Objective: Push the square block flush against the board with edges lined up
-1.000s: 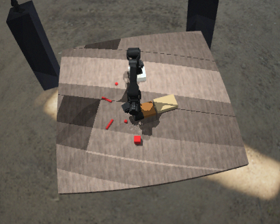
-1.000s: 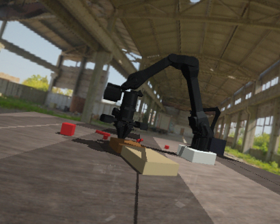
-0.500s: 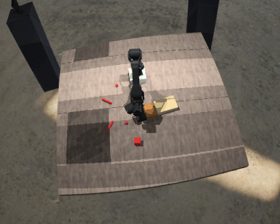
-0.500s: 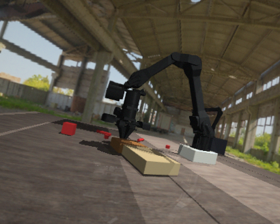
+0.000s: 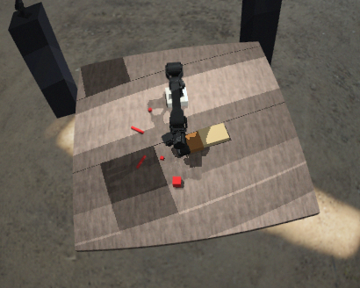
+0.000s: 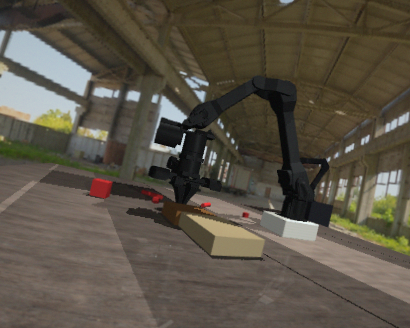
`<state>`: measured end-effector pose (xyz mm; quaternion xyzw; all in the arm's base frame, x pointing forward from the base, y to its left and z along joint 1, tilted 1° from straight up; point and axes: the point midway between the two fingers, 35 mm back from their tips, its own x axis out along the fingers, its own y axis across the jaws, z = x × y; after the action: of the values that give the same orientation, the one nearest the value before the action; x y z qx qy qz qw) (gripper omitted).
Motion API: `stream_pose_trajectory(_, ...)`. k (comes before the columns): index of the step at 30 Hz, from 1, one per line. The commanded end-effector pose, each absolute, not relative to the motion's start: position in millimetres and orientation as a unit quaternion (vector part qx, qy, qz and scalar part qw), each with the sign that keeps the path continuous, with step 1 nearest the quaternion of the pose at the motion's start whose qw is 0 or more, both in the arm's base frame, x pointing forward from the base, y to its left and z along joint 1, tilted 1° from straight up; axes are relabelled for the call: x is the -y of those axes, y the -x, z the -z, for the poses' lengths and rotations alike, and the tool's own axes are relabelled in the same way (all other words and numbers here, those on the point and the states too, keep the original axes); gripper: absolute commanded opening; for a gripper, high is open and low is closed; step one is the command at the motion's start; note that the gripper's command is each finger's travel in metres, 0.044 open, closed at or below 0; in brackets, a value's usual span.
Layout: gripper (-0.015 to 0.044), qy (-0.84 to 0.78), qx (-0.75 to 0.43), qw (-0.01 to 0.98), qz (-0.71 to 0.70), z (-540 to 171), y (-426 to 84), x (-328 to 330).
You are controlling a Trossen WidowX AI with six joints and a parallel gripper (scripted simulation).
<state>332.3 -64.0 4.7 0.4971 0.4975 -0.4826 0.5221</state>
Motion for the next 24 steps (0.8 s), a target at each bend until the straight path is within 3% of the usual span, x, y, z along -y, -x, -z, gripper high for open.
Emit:
stream_pose_trajectory(1,0.0000,-0.497,-0.500,0.521,0.481,-4,-333,68)
stream_pose_trajectory(24,0.0000,-0.496,-0.499,0.522,0.482,-5,-334,106)
